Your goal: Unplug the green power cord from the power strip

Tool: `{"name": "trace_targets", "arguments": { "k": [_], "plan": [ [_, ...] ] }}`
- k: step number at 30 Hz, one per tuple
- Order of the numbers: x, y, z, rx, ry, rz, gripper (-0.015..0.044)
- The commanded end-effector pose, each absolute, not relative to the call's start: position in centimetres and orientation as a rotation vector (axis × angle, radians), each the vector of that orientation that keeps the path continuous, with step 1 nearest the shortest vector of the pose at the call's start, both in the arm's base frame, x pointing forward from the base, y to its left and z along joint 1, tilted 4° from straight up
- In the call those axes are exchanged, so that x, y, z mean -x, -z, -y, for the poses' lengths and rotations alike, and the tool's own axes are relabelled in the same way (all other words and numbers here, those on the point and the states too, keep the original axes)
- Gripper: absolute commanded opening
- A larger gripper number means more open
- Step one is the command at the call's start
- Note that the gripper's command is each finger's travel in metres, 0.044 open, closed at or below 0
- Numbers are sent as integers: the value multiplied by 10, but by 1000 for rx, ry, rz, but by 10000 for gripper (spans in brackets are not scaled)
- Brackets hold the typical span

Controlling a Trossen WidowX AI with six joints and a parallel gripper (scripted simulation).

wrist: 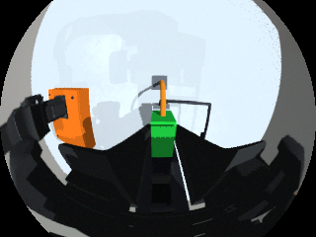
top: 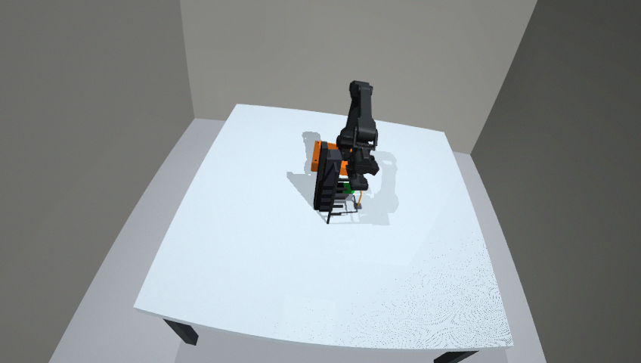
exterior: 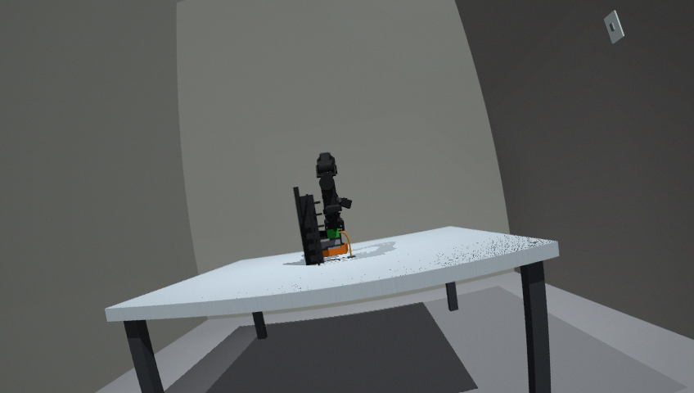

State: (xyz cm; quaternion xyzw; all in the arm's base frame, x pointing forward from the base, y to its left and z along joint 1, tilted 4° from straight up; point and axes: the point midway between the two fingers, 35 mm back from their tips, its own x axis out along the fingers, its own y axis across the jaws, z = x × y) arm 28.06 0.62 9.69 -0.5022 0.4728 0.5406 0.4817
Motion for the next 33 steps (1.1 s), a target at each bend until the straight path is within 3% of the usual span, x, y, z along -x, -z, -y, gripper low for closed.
{"name": "trace_targets", "arguments": {
  "k": [1,29,33],
  "plan": [
    [-281,-98,-13,1223,-1319,-1149,0],
    [-276,-100,-59,1222,-1323,-1147,0],
    [-276,-98,-48,1224,-1324,-1149,105]
  ]
}}
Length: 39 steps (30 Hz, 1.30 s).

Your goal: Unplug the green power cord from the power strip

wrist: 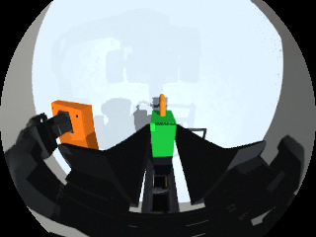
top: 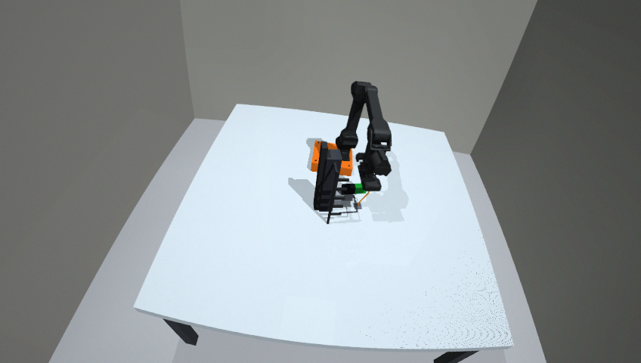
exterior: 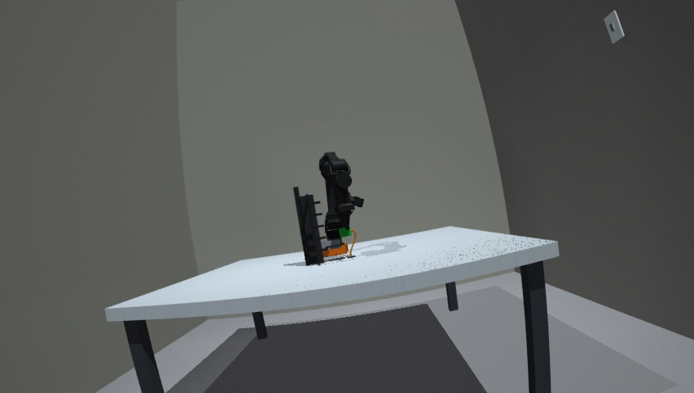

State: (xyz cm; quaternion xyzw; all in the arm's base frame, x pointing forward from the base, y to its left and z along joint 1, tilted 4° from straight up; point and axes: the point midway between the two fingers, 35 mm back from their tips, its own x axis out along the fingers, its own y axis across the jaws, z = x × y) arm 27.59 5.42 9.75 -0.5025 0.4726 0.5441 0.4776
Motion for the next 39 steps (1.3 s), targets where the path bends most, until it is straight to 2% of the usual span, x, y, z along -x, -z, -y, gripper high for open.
{"name": "trace_targets", "arguments": {
  "k": [1,13,18,39],
  "plan": [
    [-276,-98,-48,1224,-1324,-1149,131],
    [-276,-103,-68,1223,-1325,-1148,440],
    [-271,-113,-108,1220,-1327,-1145,440],
    [-271,-113,-108,1220,-1327,-1145,440]
  ]
}}
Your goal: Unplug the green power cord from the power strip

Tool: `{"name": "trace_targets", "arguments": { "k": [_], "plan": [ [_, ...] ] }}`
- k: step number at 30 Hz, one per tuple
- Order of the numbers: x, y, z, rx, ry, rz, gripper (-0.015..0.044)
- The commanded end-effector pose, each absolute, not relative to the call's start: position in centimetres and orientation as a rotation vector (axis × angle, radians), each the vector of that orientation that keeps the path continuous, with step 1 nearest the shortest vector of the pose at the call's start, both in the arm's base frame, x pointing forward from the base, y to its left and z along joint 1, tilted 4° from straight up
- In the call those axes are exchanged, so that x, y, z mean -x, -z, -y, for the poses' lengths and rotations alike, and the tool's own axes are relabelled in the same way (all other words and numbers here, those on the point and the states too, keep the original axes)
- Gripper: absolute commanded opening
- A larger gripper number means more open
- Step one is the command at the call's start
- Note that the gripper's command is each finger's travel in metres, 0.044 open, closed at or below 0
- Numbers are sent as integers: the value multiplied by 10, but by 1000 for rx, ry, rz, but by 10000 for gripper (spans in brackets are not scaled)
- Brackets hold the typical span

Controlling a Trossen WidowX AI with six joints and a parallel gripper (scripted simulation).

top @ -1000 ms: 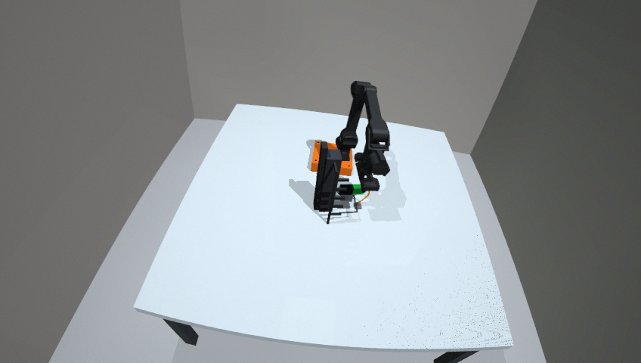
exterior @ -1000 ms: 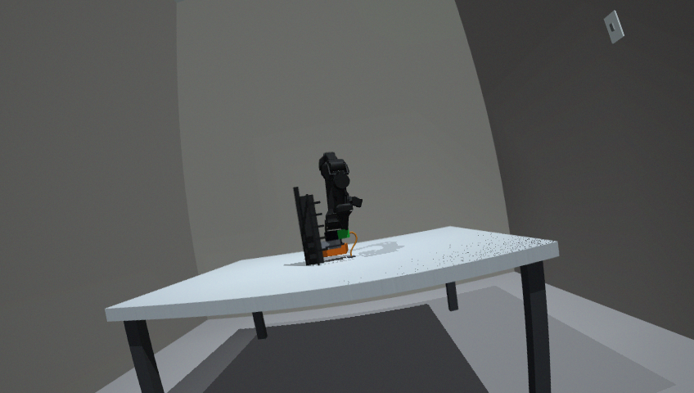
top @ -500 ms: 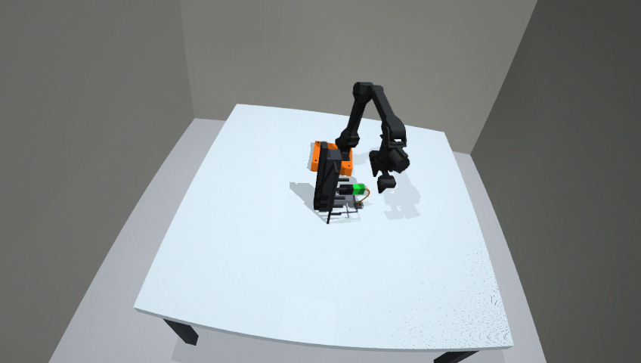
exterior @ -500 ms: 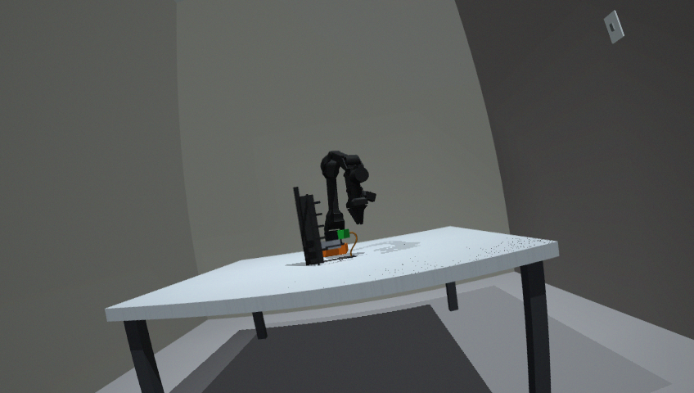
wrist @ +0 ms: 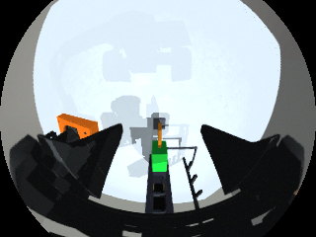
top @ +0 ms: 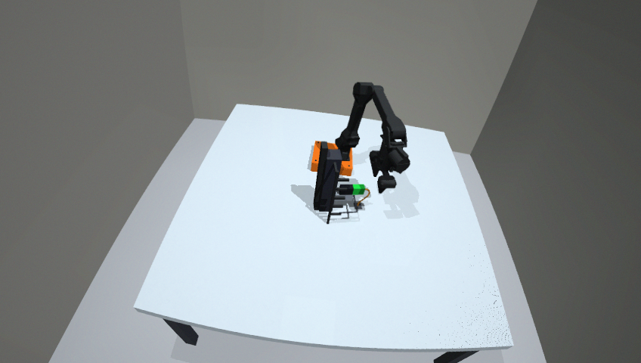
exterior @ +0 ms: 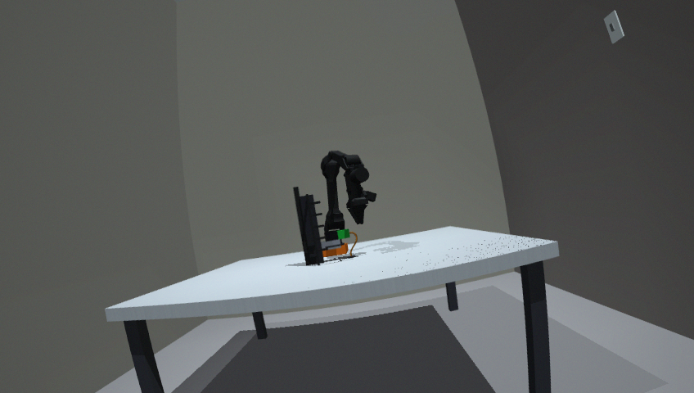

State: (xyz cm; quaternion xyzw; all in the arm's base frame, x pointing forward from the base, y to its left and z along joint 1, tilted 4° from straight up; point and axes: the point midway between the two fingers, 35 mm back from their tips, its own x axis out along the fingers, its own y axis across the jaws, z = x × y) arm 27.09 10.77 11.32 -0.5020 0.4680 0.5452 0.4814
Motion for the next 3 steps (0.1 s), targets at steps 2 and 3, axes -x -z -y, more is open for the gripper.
{"name": "trace_targets", "arguments": {
  "k": [2,3],
  "plan": [
    [-271,-113,-108,1220,-1327,-1145,440],
    [-271,-113,-108,1220,-1327,-1145,440]
  ]
}}
